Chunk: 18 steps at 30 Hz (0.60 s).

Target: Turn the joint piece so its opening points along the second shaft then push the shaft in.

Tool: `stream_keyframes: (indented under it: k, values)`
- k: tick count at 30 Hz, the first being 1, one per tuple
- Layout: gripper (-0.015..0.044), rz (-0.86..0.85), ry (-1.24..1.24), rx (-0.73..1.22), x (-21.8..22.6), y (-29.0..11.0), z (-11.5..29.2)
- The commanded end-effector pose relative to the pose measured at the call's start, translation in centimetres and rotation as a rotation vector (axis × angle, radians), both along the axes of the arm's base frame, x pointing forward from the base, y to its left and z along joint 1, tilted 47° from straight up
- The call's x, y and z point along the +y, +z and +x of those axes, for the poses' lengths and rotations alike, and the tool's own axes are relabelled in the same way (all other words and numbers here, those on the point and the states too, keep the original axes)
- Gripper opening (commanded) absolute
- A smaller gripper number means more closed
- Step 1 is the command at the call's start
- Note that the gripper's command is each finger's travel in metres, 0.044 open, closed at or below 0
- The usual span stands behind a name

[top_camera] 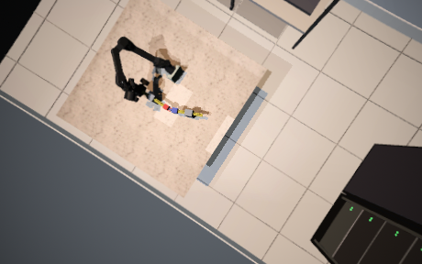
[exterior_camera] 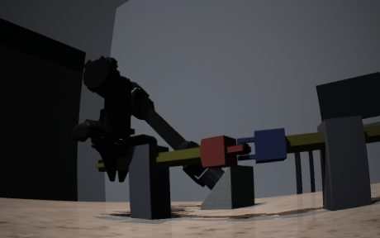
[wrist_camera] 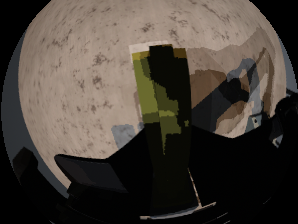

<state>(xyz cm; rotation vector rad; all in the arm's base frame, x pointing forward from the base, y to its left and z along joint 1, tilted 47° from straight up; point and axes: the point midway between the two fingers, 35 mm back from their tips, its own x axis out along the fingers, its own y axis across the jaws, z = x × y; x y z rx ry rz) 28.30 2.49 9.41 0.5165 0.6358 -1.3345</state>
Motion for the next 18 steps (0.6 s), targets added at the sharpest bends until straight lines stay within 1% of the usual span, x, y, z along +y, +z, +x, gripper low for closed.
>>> stream_keyframes:
  k: [1,2,7,18]
  values:
    - [0.0053,0.001,0.001,-0.001,0.01,0.03,0.02]
    - [0.0067,0.001,0.001,-0.001,0.01,0.03,0.02]
    - [0.0067,0.001,0.001,-0.001,0.01,0.03,0.02]
    - [0.0356,0.001,0.001,-0.001,0.01,0.03,0.02]
